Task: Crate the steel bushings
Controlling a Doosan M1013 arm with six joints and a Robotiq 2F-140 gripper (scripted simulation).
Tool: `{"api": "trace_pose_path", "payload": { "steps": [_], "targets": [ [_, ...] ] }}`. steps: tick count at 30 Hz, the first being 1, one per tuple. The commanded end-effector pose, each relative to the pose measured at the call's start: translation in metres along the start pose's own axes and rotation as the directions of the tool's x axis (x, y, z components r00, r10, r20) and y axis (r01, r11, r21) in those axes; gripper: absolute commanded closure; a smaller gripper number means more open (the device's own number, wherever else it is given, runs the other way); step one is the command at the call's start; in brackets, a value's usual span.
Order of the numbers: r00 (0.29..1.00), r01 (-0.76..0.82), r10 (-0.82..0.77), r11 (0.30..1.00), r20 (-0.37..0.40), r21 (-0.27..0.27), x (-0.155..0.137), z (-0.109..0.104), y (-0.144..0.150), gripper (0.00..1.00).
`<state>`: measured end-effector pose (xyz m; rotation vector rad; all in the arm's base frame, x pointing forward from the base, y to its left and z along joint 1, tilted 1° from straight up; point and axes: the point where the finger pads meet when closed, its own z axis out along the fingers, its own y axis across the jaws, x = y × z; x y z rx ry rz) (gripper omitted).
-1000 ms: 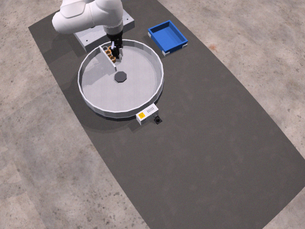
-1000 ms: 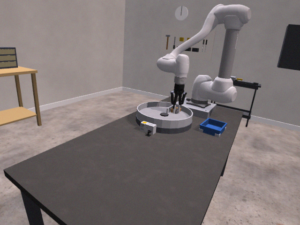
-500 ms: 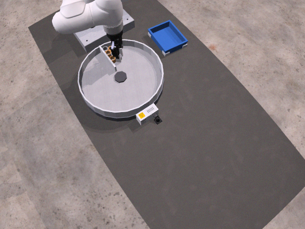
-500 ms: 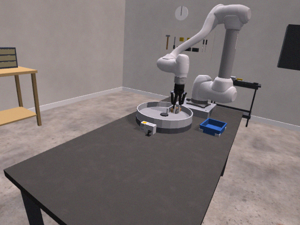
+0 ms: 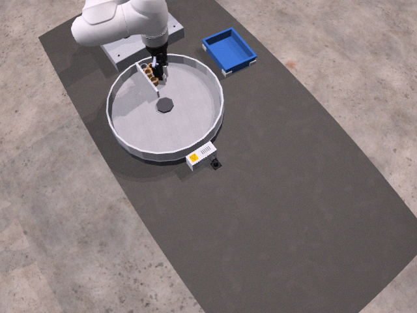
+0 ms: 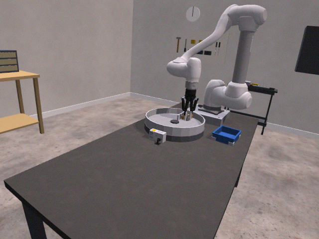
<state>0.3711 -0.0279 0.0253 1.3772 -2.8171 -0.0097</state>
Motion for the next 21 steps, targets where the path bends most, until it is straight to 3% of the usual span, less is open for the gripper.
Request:
{"api": "trace_pose_path", "payload": {
  "steps": [1, 11, 21],
  "targets": [
    [1.000, 0.000, 0.000, 1.000, 0.000, 0.000, 0.000, 0.000, 0.000, 1.00],
    [1.000, 0.000, 0.000, 1.000, 0.000, 0.000, 0.000, -0.012, 0.000, 1.00],
    [1.000, 0.000, 0.000, 1.000, 0.000, 0.000, 0.000, -0.056, 0.000, 1.00]
  ]
}}
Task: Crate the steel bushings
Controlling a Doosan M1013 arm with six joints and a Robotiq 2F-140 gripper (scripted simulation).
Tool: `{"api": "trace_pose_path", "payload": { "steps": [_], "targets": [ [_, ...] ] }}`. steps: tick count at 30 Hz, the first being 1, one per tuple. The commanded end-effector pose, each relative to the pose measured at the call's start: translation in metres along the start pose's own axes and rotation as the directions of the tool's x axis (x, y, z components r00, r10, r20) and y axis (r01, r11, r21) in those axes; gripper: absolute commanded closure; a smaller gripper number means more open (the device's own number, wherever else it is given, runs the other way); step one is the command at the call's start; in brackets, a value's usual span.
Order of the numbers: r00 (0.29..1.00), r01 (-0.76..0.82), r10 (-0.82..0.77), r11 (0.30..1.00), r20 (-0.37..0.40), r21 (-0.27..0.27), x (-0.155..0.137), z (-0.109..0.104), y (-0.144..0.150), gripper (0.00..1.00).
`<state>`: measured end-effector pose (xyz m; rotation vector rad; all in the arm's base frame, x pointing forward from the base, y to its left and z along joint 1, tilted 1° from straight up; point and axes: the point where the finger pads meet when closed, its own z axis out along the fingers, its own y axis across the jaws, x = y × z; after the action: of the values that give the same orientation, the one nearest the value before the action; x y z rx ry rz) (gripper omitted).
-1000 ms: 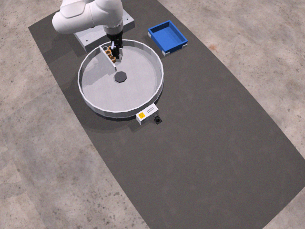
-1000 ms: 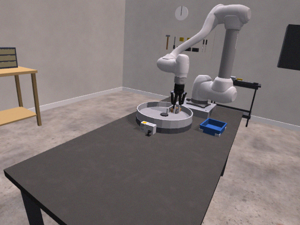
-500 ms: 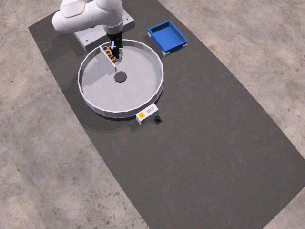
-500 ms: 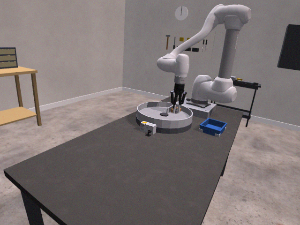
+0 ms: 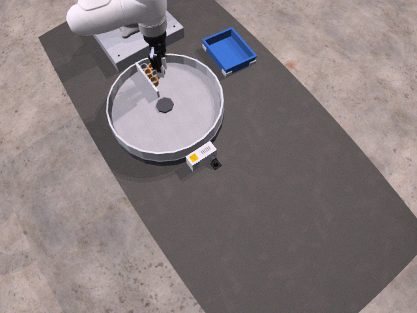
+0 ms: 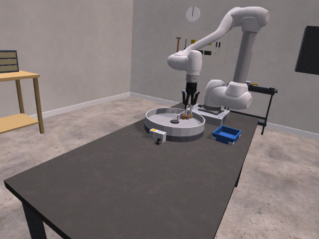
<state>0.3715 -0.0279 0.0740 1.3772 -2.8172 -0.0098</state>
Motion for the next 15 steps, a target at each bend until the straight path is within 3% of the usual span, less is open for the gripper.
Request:
{"api": "trace_pose_path", "payload": {
  "steps": [1, 5, 15],
  "targets": [
    [1.000, 0.000, 0.000, 1.000, 0.000, 0.000, 0.000, -0.012, 0.000, 1.00],
    [1.000, 0.000, 0.000, 1.000, 0.000, 0.000, 0.000, -0.023, 0.000, 1.00],
    [1.000, 0.000, 0.000, 1.000, 0.000, 0.000, 0.000, -0.027, 0.000, 1.00]
  ]
}}
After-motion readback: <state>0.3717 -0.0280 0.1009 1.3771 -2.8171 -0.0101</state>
